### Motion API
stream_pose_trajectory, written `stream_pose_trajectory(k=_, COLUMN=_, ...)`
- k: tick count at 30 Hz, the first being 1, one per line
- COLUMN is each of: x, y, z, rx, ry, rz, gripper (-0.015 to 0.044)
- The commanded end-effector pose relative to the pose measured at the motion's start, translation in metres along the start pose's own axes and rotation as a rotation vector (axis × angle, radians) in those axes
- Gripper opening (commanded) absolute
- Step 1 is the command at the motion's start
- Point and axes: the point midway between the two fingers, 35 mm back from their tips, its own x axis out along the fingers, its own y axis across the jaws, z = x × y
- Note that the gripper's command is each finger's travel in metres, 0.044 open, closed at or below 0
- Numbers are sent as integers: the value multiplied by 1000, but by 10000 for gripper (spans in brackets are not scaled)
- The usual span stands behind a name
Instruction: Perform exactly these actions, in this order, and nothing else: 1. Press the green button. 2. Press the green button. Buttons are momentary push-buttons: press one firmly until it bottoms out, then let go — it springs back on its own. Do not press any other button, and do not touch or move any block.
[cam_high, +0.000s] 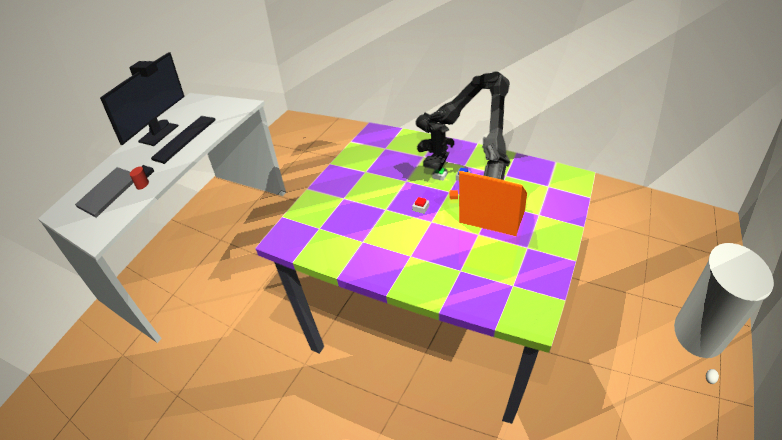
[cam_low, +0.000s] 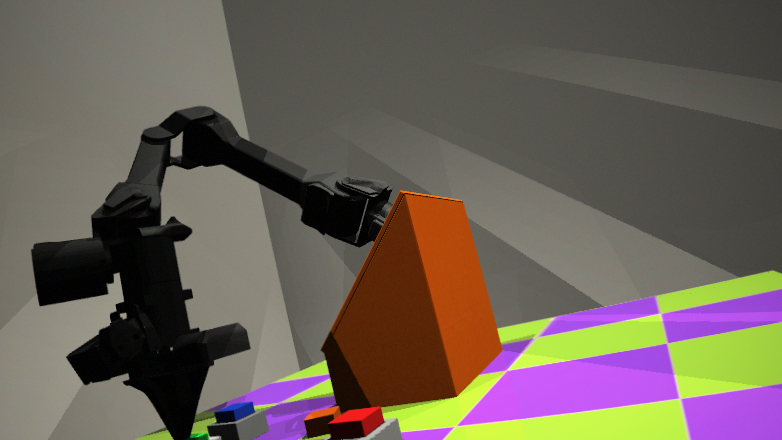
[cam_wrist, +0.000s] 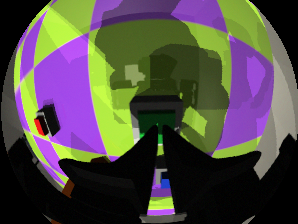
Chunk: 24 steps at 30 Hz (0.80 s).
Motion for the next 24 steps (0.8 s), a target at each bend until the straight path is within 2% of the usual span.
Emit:
stream_pose_trajectory(k=1, x=1, y=2, z=-1, rx=-8, ry=2, rz=6, gripper=20)
stream_pose_trajectory(k=4, x=-2, y=0, z=0, rx=-1, ry=0, rz=1, gripper=20)
stream_pose_trajectory(k=8, x=-32, y=2, z=0, rx=-8, ry=1, rz=7, gripper=20)
stream_pose_trajectory(k=24, x=-18, y=2, z=0, rx=-8, ry=1, rz=7, gripper=20)
